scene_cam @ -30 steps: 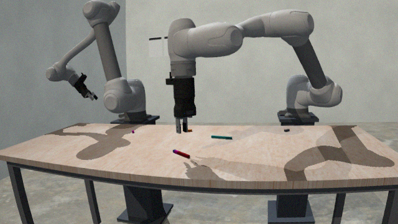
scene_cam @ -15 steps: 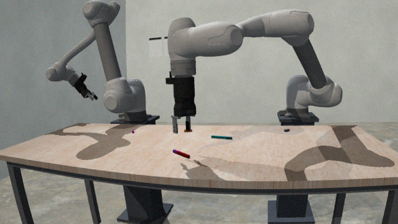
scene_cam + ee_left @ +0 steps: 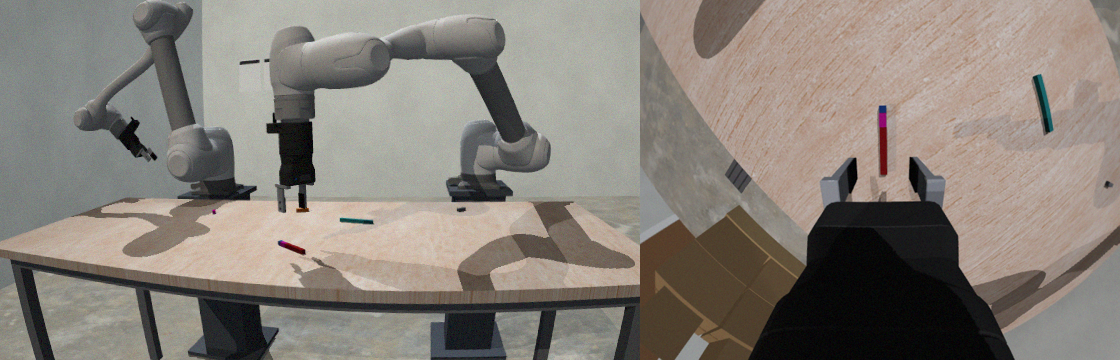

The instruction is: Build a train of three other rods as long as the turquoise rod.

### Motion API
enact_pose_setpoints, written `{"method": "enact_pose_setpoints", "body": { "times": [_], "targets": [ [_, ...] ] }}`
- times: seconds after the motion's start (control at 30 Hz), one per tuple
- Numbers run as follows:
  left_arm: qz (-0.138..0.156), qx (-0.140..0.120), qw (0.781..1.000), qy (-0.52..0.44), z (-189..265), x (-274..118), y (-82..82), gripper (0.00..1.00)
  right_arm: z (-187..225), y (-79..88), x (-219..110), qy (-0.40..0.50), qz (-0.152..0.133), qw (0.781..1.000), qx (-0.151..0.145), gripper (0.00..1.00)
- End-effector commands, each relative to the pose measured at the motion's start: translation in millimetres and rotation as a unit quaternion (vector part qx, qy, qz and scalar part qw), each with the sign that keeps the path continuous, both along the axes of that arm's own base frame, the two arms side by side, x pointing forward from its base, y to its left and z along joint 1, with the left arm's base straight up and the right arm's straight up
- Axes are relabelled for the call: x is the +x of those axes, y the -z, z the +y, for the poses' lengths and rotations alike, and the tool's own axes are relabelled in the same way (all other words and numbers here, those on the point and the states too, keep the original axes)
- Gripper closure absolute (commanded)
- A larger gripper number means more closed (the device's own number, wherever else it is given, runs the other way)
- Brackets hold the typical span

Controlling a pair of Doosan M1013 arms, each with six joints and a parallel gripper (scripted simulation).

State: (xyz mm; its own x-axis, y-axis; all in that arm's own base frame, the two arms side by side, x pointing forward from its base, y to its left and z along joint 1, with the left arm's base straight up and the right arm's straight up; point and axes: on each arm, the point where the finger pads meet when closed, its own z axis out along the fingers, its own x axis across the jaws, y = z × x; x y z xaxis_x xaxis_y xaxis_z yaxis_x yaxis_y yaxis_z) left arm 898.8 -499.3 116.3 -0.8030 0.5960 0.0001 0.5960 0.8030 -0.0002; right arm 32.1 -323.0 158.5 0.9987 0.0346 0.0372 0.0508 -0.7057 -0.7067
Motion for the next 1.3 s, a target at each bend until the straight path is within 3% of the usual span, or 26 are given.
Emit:
{"method": "enact_pose_setpoints", "body": {
  "times": [0.0,0.5,0.77,1.27],
  "targets": [
    [-0.001,0.000,1.000,0.000,0,0,-3.3,0.00,0,-0.3,0,0.000,0.000,1.000,0.000,0.00],
    [-0.001,0.000,1.000,0.000,0,0,-72.7,0.00,0,-0.3,0,0.000,0.000,1.000,0.000,0.00],
    [-0.001,0.000,1.000,0.000,0,0,-84.8,0.00,0,-0.3,0,0.000,0.000,1.000,0.000,0.00],
    [-0.001,0.000,1.000,0.000,0,0,-85.4,0.00,0,-0.3,0,0.000,0.000,1.000,0.000,0.00]
  ]
}}
